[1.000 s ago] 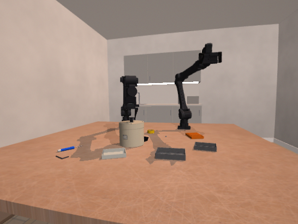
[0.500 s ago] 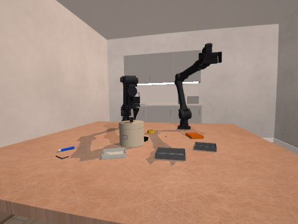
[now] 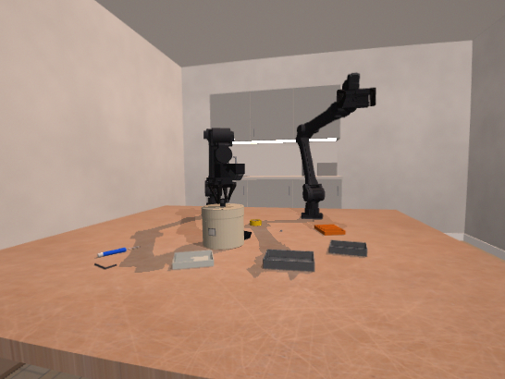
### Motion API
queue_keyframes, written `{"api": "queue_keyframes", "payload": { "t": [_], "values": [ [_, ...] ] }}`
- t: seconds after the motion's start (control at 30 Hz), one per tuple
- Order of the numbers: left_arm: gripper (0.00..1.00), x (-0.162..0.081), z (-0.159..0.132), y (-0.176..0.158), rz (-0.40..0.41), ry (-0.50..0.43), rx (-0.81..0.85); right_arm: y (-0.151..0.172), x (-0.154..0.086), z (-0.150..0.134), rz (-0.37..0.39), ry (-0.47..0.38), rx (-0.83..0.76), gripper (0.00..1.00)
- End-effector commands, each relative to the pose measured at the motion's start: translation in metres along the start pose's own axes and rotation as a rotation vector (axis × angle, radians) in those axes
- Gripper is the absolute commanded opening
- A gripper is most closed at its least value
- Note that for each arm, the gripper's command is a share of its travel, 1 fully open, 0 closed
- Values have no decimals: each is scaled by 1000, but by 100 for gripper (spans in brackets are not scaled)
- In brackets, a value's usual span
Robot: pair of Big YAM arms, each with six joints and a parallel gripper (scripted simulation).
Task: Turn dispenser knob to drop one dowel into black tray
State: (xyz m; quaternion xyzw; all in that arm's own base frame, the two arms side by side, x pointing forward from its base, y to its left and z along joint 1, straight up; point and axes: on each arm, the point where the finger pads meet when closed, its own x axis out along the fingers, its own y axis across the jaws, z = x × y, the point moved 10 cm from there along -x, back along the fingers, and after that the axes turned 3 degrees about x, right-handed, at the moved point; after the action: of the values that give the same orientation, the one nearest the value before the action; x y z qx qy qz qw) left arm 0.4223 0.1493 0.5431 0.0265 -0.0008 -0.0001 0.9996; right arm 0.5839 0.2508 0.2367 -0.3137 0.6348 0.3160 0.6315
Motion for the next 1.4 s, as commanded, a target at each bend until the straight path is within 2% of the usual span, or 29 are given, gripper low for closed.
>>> {"api": "queue_keyframes", "payload": {
  "t": [0.0, 0.07, 0.1, 0.17, 0.2, 0.53, 0.57, 0.9, 1.03, 1.07, 1.33, 1.37],
  "values": [
    [100, -1, 11, -4, -7, -13, 14, -14, 8, 0, 3, -11, -149, 0],
    [100, -1, 11, -4, -7, -13, 14, -15, 6, 1, 1, -15, -202, 0],
    [100, -1, 11, -4, -7, -13, 14, -15, 6, 1, 1, -15, -138, 0],
    [100, -1, 11, -4, -7, -13, 14, -15, 6, 1, 1, -15, -138, 0],
    [100, -1, 11, -4, -7, -13, 14, -15, 3, 1, 1, -15, -254, 0],
    [100, -1, 11, -4, -7, -13, 14, -18, -7, 5, -5, -26, -506, 0],
    [100, -1, 11, -4, -7, -13, 14, -18, -7, 5, -4, -26, -422, 0],
    [100, -1, 11, -4, -7, -13, 14, -1, -6, 16, -7, -30, -454, 0],
    [100, -1, 11, -4, -7, -13, 14, -6, -6, 14, -10, -32, -448, 0],
    [100, -1, 11, -4, -7, -13, 14, -17, 10, -1, 12, -13, -437, 0],
    [100, -1, 11, -4, -7, -13, 14, -18, 5, 0, 5, -16, -438, 0],
    [100, -1, 11, -4, -7, -13, 14, -17, 8, -1, 9, -9, -549, 0]
  ]
}}
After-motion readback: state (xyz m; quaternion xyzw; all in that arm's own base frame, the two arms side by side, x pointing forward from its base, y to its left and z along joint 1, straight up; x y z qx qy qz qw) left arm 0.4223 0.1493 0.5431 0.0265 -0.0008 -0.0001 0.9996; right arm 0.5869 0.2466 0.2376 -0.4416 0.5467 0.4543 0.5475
